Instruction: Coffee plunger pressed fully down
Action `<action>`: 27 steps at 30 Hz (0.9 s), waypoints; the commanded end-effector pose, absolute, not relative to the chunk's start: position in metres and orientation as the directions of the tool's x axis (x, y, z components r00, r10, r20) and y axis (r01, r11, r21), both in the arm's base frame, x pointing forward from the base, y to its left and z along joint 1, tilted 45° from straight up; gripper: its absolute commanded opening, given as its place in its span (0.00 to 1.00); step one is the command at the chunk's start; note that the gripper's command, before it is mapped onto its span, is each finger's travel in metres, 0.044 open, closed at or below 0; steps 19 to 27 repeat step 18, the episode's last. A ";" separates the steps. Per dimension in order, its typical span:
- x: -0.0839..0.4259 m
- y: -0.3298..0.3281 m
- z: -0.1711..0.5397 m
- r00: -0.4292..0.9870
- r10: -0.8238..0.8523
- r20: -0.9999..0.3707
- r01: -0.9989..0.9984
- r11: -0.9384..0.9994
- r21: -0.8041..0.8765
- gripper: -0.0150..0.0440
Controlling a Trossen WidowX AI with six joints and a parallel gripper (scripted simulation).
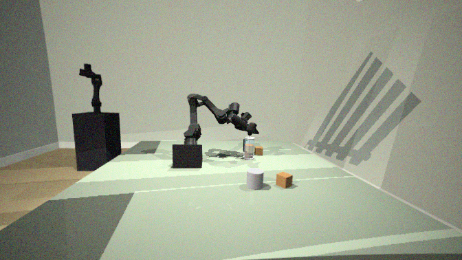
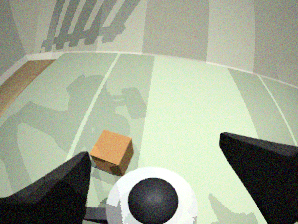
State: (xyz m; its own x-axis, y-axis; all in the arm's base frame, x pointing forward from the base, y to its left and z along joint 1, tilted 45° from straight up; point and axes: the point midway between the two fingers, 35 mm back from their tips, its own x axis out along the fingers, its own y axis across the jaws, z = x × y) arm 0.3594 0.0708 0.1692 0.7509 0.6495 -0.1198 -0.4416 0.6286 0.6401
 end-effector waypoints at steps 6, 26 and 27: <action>0.340 0.016 0.220 0.745 0.656 -0.118 -0.448 0.624 0.640 1.00; 0.340 0.015 0.219 0.745 0.656 -0.117 -0.448 0.624 0.641 1.00; 0.340 0.015 0.219 0.745 0.656 -0.117 -0.448 0.624 0.641 1.00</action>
